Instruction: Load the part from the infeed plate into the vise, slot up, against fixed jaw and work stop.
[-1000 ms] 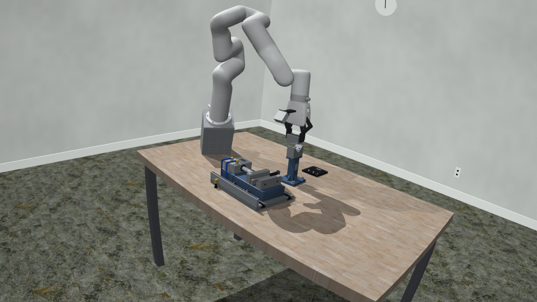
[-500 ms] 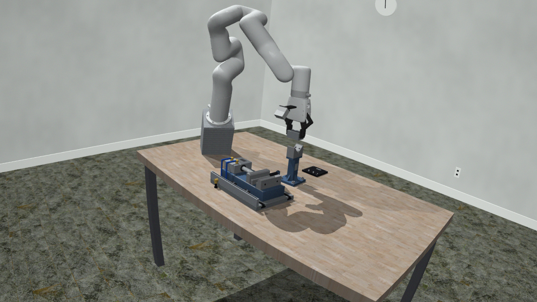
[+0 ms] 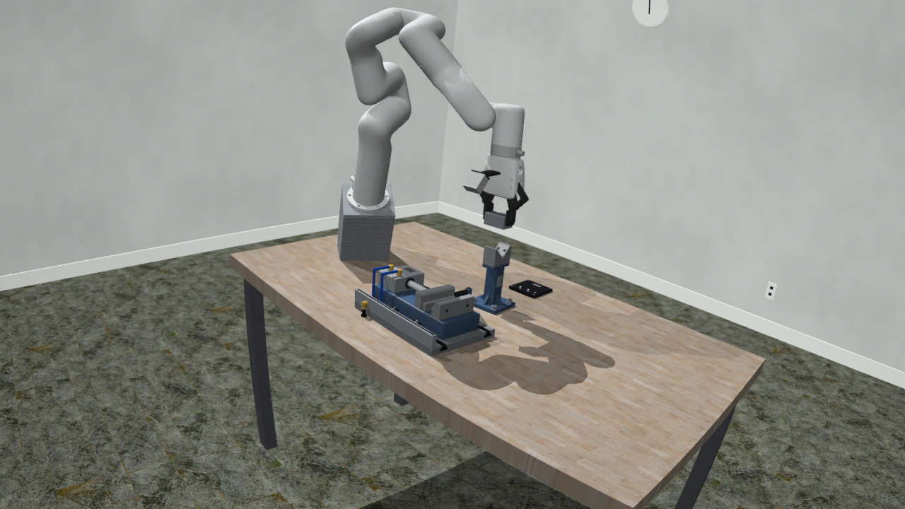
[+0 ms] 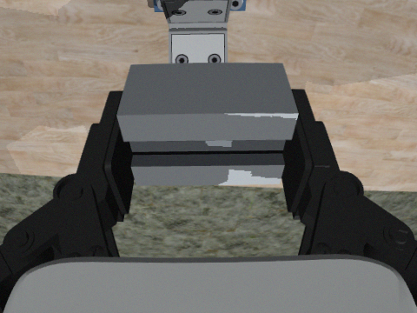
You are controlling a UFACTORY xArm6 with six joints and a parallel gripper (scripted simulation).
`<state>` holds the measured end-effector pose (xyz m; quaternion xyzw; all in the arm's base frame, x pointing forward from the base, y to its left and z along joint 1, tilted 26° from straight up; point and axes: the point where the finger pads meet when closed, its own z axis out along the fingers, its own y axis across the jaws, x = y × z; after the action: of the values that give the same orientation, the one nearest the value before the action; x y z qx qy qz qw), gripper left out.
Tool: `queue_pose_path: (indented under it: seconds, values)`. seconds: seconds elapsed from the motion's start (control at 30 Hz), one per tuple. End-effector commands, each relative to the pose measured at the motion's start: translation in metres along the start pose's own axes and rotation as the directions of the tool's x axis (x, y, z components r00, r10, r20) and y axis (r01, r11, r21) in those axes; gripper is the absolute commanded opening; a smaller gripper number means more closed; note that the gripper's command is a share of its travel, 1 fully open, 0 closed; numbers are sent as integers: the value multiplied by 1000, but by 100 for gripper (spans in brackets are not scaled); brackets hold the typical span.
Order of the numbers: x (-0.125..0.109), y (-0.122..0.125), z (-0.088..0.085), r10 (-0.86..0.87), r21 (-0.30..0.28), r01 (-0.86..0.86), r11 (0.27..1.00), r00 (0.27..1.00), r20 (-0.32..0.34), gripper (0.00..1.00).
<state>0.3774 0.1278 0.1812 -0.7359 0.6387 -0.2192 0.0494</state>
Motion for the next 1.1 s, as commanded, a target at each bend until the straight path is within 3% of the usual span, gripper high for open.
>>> queue_pose_path:
  seconds: [0.0,1.07]
  values:
    - [0,-1,-5,1,4,-1,1000,1000,1,0]
    - [0,-3,-11,-4,7,4,1000,1000,1,0]
